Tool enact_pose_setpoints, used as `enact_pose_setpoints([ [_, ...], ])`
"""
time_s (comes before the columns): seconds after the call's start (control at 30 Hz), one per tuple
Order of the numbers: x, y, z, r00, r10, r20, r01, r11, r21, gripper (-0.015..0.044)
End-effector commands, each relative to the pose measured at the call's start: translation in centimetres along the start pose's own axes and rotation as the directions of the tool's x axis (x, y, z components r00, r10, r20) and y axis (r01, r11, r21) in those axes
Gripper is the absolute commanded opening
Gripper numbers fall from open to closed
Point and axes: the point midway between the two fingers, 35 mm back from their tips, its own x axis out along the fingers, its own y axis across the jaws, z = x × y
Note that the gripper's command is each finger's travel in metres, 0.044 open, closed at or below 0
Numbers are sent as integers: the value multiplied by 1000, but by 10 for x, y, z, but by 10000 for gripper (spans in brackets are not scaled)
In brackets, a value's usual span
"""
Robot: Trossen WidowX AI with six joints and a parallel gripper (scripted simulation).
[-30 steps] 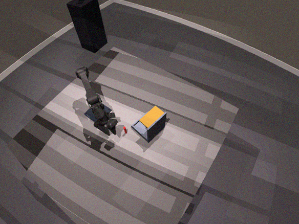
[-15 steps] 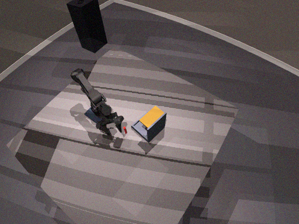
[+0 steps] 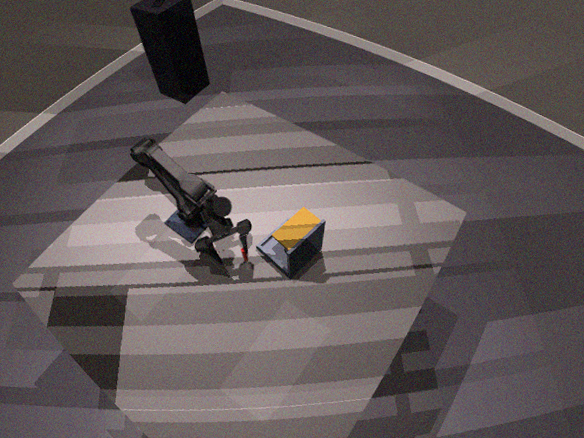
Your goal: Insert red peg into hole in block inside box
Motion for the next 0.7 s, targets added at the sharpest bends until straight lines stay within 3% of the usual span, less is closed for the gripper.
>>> enact_pose_setpoints([
  [0.0,-1,-10,0,1000,-7,-22,5,995,-103,440],
  [0.33,-4,-35,3,997,-36,-70,12,947,-322,440],
  [0.53,-4,-37,3,997,-38,-73,12,942,-335,440],
  [0.67,-7,-39,7,997,-38,-72,12,942,-335,335],
])
